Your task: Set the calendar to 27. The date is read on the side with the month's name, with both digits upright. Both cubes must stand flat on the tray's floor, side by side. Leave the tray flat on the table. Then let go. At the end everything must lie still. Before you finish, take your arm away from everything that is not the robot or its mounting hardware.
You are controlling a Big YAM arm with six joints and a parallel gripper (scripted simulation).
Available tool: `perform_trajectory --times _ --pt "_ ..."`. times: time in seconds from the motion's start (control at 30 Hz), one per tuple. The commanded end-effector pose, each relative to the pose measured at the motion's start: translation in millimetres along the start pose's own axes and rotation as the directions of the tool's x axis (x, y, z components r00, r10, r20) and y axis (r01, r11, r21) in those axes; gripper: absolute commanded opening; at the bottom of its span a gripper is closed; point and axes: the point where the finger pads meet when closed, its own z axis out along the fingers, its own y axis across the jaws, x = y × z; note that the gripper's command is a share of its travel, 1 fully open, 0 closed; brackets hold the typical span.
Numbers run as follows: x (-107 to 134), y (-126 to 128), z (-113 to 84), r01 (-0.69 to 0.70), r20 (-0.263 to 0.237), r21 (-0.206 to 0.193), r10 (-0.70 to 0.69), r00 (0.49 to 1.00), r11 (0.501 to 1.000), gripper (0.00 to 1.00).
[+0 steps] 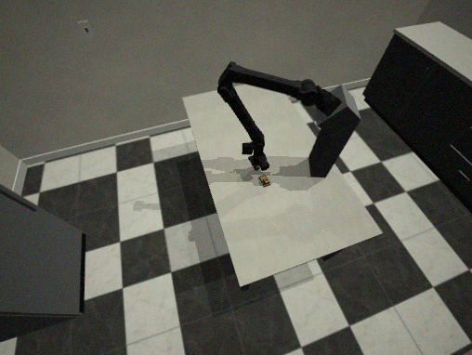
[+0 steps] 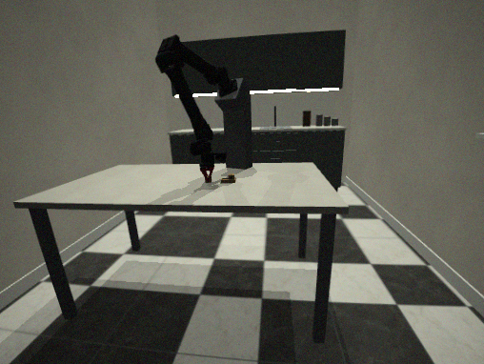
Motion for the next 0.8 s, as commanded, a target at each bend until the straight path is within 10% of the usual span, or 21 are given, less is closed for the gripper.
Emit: perform_trajectory --times 0.0,0.77 --pt "-1 -9 -6.1 0.014 0.001 0.011 -0.014 1.0 1.0 0.27" --pt "-6 1 3.0 0.015 0.008 -0.007 -0.015 1.0 1.0 0.27"
